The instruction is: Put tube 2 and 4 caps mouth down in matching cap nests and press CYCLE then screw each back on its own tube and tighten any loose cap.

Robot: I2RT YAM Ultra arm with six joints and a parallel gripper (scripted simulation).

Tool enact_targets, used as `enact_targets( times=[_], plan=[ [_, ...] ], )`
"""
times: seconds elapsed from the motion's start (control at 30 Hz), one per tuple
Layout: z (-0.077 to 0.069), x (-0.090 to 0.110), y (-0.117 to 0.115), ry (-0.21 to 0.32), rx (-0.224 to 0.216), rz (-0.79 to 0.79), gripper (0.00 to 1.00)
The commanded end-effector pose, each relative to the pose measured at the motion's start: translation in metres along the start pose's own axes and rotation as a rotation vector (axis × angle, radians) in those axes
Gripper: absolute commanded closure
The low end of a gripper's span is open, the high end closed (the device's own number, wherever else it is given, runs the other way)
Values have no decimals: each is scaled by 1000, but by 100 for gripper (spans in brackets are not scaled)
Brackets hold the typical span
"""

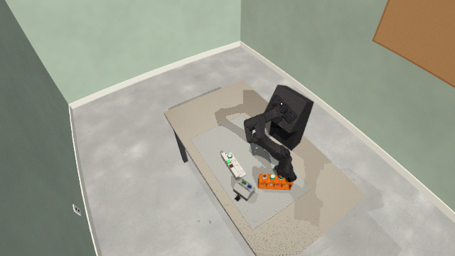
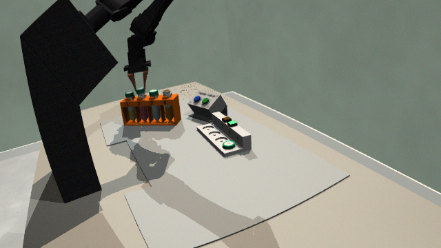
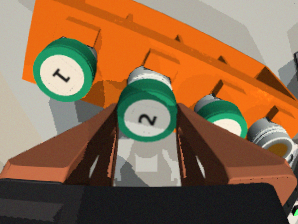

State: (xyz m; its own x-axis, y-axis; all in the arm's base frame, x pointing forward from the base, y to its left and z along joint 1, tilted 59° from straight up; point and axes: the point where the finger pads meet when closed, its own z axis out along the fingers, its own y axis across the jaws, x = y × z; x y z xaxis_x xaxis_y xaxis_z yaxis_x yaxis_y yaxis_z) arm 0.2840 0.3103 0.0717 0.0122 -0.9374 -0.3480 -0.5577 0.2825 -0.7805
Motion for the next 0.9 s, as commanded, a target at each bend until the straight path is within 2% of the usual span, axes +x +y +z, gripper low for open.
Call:
enact_targets(
  times=[0.0,0.83,0.87],
  plan=[
    [-1,-3,0,-12,-1,2,100],
    [5,-3,0,-12,-1,2,100],
    [5,-3,0,-12,-1,2,51]
  ],
)
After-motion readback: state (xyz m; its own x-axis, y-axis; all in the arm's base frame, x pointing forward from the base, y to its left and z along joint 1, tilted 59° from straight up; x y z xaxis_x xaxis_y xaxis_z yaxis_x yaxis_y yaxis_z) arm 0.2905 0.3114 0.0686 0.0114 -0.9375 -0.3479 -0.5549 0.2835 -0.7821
